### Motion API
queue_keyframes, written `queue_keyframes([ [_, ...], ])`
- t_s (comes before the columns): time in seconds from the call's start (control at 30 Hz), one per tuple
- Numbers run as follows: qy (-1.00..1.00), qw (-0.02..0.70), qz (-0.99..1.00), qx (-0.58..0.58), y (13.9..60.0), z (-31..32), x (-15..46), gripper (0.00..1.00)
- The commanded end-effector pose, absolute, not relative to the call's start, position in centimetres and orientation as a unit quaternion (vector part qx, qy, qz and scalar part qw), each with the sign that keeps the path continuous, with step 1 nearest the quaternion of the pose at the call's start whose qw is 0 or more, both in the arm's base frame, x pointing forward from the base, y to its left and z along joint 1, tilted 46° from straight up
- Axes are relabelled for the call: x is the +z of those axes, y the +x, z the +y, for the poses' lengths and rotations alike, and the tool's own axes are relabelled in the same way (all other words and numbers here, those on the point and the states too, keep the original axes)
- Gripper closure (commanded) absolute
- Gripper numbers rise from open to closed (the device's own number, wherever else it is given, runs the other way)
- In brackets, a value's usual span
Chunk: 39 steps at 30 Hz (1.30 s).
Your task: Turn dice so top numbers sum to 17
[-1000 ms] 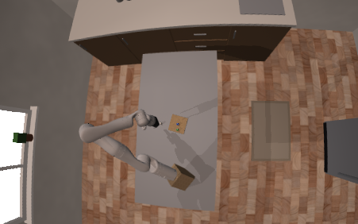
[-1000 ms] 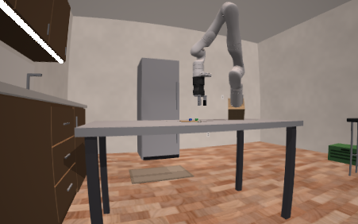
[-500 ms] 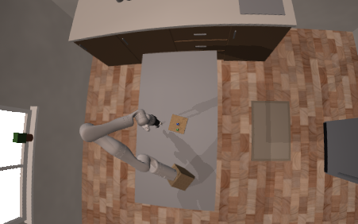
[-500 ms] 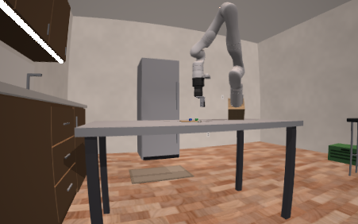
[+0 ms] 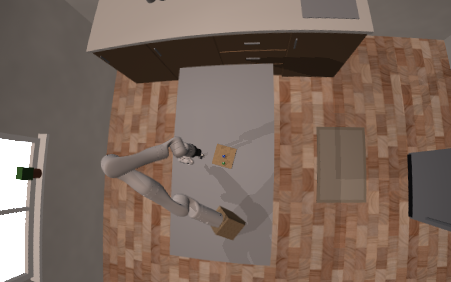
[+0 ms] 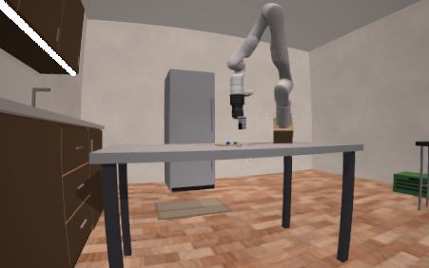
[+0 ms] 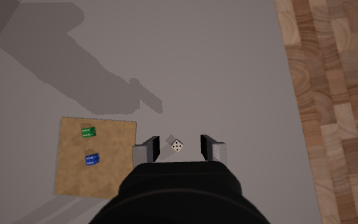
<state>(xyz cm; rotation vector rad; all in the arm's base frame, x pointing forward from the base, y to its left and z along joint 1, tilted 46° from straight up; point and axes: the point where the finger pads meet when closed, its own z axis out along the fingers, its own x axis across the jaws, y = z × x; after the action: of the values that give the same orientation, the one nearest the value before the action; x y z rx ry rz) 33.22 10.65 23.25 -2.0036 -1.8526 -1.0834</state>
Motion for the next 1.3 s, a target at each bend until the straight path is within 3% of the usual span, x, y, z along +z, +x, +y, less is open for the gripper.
queue_keyframes([
  [0.0,-0.657,0.091,-0.649,-0.373,33.3,10.6,23.1,0.0],
  [0.67,-0.477,-0.004,-0.79,-0.386,34.4,10.6,22.5,0.0],
  [1.27,-0.384,-0.048,-0.839,-0.384,35.0,10.6,22.4,0.0],
])
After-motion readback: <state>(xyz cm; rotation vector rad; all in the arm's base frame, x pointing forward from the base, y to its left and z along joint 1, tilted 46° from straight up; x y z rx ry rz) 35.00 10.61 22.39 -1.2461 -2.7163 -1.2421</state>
